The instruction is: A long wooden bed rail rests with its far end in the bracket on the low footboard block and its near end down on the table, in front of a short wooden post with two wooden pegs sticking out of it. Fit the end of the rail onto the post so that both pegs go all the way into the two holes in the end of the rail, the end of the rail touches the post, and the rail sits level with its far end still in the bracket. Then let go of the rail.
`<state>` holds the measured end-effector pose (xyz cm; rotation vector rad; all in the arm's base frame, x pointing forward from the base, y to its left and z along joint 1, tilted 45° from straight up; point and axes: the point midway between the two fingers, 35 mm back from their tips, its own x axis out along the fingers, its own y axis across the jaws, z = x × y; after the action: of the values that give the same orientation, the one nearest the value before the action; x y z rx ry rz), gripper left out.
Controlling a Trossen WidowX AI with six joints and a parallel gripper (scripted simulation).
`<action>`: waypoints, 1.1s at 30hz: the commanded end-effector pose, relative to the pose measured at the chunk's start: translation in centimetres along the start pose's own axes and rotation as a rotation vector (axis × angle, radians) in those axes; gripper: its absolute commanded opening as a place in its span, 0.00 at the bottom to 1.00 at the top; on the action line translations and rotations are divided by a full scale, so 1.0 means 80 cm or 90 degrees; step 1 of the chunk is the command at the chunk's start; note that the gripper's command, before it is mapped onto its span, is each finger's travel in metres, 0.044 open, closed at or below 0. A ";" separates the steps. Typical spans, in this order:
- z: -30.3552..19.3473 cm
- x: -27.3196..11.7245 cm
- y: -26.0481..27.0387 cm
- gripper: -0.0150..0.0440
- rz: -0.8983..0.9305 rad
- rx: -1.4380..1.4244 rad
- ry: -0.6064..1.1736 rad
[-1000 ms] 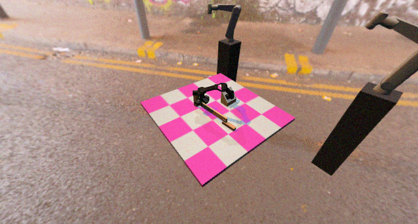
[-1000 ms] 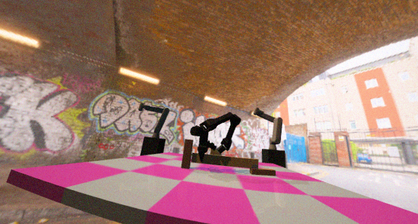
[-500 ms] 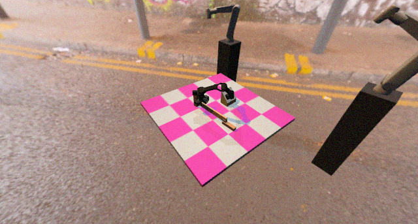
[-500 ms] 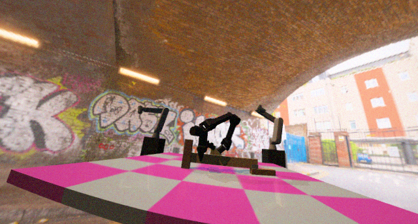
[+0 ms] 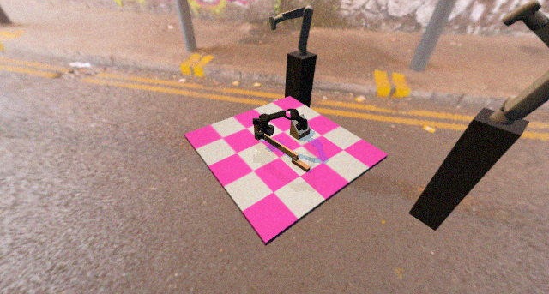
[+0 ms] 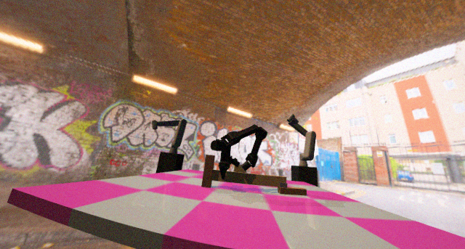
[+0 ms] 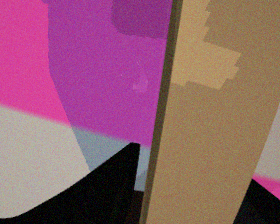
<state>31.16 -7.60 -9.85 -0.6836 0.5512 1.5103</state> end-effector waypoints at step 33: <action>0.038 -0.037 0.001 1.00 -0.004 -0.001 0.004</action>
<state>30.91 -7.53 -5.66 -0.6954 0.5480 1.5019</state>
